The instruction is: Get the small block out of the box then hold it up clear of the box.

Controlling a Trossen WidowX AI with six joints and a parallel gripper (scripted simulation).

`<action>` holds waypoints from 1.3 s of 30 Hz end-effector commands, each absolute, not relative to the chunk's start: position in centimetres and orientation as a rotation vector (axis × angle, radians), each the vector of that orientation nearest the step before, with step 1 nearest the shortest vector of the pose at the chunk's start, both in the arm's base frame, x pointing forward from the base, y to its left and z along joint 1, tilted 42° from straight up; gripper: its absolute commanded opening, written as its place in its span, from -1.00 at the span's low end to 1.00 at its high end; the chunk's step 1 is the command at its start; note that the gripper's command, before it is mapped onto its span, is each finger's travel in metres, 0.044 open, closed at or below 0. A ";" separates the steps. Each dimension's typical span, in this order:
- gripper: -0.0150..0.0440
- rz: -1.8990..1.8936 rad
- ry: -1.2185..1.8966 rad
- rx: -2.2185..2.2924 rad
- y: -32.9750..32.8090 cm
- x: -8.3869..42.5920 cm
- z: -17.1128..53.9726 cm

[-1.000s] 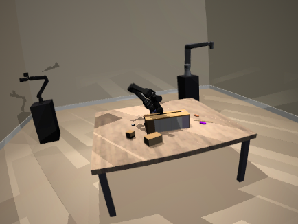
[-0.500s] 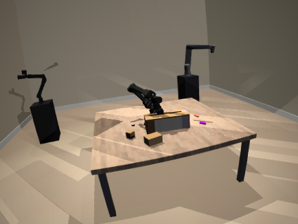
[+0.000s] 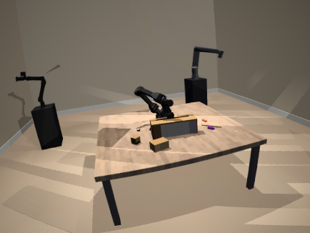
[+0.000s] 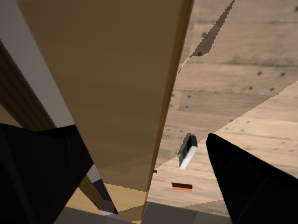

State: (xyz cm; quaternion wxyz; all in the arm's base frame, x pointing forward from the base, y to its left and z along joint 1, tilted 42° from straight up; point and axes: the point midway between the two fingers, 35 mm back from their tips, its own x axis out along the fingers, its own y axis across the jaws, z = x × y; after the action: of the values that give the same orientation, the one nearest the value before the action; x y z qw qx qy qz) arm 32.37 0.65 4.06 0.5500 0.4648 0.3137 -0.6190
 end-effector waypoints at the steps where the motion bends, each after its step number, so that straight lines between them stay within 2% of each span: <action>1: 0.86 -1.466 0.745 1.105 1.5 32.6 3.3; 39: 0.86 -1.464 0.746 1.109 7.3 34.4 -1.9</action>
State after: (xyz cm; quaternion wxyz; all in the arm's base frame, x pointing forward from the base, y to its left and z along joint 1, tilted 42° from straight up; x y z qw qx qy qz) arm 34.18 6.56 -1.38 0.5492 0.4653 0.3147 -0.6187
